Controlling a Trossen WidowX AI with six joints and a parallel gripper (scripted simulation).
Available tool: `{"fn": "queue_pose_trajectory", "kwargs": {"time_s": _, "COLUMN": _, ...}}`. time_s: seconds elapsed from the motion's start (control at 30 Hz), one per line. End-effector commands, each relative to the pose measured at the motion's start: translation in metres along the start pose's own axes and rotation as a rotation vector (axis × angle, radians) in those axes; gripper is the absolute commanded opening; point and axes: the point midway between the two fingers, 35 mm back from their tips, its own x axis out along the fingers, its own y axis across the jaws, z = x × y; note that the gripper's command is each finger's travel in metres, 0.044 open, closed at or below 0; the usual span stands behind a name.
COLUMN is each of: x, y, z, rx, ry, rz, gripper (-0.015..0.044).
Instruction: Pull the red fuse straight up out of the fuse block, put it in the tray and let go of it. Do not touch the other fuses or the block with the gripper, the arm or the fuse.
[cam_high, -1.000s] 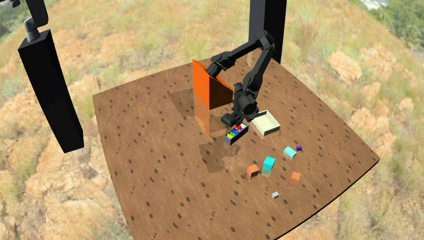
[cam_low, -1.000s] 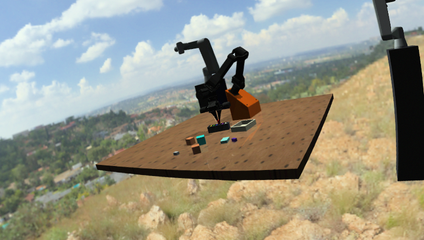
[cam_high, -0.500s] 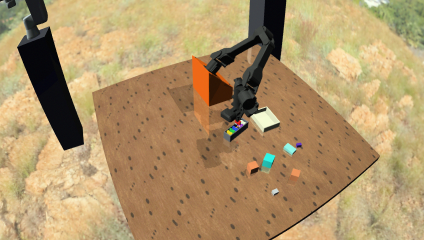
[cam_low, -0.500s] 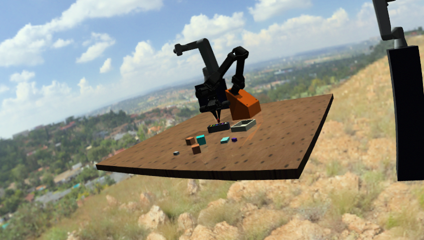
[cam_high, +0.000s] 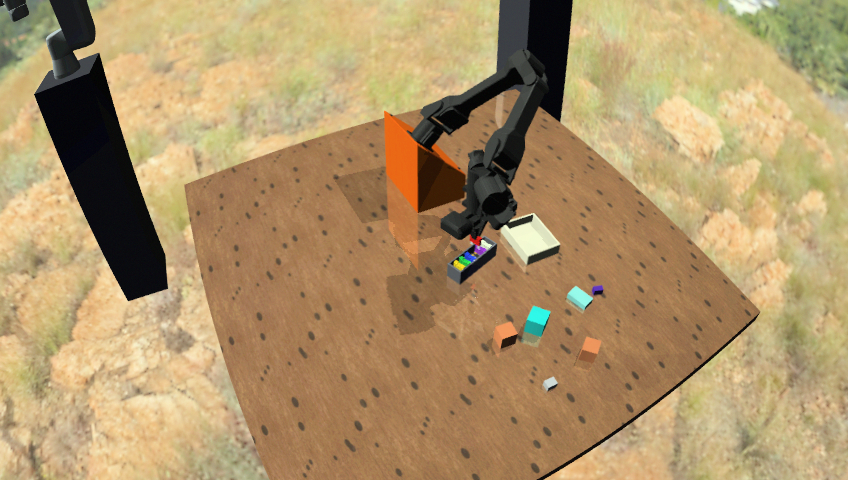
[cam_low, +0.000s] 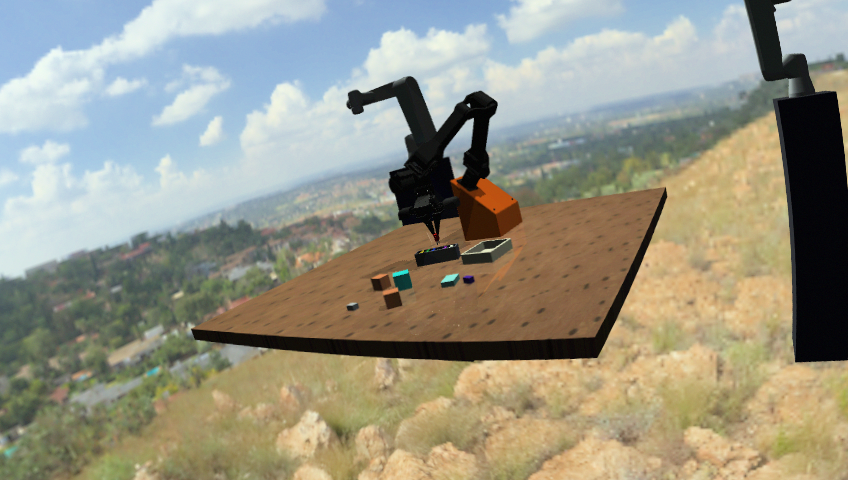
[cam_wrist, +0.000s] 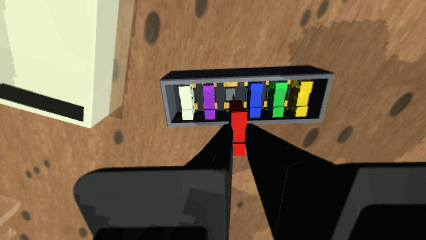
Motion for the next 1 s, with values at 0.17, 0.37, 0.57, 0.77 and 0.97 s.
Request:
{"fn": "queue_pose_trajectory", "kwargs": {"time_s": 0.17, "x": -0.013, "y": 0.0, "z": 0.003, "rx": -0.012, "ry": -0.008, "rz": -0.009, "gripper": 0.0}}
{"fn": "queue_pose_trajectory", "kwargs": {"time_s": 0.37, "x": -0.013, "y": 0.008, "z": 0.009, "rx": -0.012, "ry": -0.006, "rz": -0.014, "gripper": 0.0}}
{"fn": "queue_pose_trajectory", "kwargs": {"time_s": 0.57, "x": -0.013, "y": 0.042, "z": 0.029, "rx": -0.012, "ry": -0.003, "rz": -0.024, "gripper": 0.0}}
{"fn": "queue_pose_trajectory", "kwargs": {"time_s": 0.77, "x": -0.013, "y": 0.082, "z": 0.044, "rx": -0.012, "ry": -0.004, "rz": -0.026, "gripper": 0.0}}
{"fn": "queue_pose_trajectory", "kwargs": {"time_s": 0.97, "x": -0.013, "y": 0.124, "z": 0.054, "rx": -0.013, "ry": -0.008, "rz": -0.017, "gripper": 0.0}}
